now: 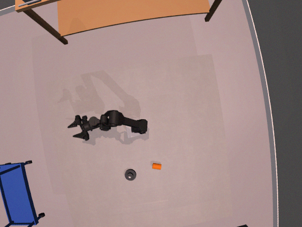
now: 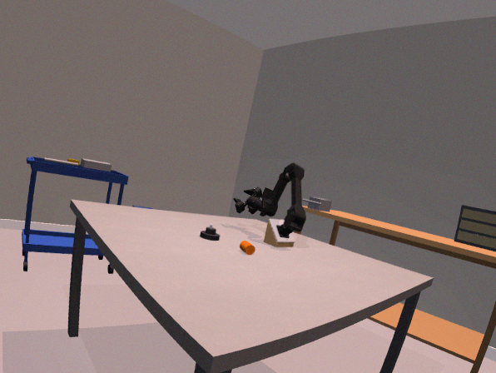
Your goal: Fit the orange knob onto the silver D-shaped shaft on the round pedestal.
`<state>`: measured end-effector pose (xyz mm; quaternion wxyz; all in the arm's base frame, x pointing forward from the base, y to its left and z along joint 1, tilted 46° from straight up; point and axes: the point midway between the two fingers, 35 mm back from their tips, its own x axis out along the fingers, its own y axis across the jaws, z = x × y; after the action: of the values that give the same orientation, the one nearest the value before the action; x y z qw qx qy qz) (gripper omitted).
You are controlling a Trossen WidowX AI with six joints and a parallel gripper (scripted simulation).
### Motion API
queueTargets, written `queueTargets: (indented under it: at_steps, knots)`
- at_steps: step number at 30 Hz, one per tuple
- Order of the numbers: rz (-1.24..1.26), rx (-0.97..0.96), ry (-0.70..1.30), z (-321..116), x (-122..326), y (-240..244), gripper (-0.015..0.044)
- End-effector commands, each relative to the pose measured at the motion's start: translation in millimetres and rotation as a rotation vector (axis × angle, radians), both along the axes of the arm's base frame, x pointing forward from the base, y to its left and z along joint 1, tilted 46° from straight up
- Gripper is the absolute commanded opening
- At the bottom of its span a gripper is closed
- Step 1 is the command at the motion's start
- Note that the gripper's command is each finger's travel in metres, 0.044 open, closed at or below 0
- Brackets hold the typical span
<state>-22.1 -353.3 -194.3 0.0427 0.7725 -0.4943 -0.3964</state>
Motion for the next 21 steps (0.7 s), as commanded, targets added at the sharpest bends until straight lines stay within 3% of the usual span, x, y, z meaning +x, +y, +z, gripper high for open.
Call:
queueTargets:
  at_steps: [1,10,21]
  knots:
    - [0.01,0.003,0.001,0,3,-1,0.0426]
    - [0.484,0.16,0.084,11,146,-24,0.044]
    - [0.967,0.304,0.177,58,298,37,0.044]
